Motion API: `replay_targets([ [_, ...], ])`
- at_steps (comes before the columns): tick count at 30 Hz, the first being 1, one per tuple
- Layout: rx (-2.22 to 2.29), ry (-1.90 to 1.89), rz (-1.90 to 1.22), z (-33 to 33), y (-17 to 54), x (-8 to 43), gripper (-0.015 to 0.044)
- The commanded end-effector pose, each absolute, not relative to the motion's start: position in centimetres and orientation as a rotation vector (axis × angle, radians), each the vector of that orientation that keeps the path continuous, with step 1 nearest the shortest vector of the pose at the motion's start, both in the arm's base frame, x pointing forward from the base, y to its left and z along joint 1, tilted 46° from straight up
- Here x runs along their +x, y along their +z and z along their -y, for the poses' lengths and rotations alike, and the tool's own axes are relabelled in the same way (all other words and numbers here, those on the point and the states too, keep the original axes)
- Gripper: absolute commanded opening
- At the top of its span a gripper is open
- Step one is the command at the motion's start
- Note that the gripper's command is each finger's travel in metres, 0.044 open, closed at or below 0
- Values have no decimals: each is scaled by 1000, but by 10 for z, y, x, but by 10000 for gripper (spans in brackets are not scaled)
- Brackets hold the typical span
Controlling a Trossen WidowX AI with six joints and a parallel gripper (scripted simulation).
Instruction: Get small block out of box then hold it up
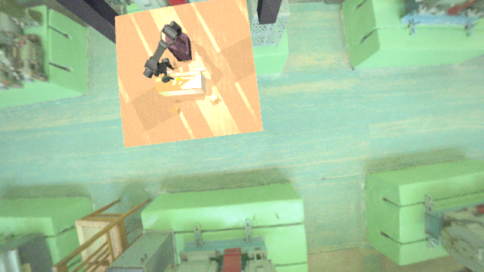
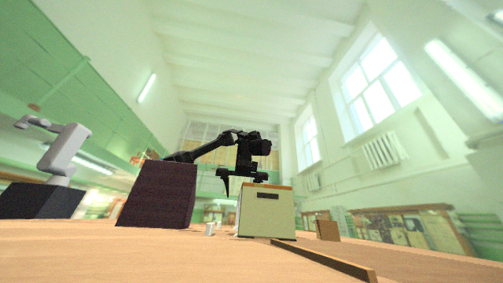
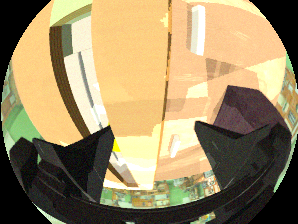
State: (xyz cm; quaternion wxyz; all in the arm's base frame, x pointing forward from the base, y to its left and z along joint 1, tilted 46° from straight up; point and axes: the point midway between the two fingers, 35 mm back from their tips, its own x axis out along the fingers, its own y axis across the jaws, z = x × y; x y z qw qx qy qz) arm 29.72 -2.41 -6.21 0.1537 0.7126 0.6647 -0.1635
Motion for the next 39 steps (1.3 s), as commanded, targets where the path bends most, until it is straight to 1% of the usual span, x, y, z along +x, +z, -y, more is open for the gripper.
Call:
replay_targets([
  [1, 2057, -475, -1913, 19, -68, 295, 400],
  [11, 2058, -471, -1916, 8, -78, 294, 400],
  [15, 2045, -466, -1909, 11, -74, 297, 400],
  [39, 2049, -467, -1913, -19, -45, 298, 400],
])
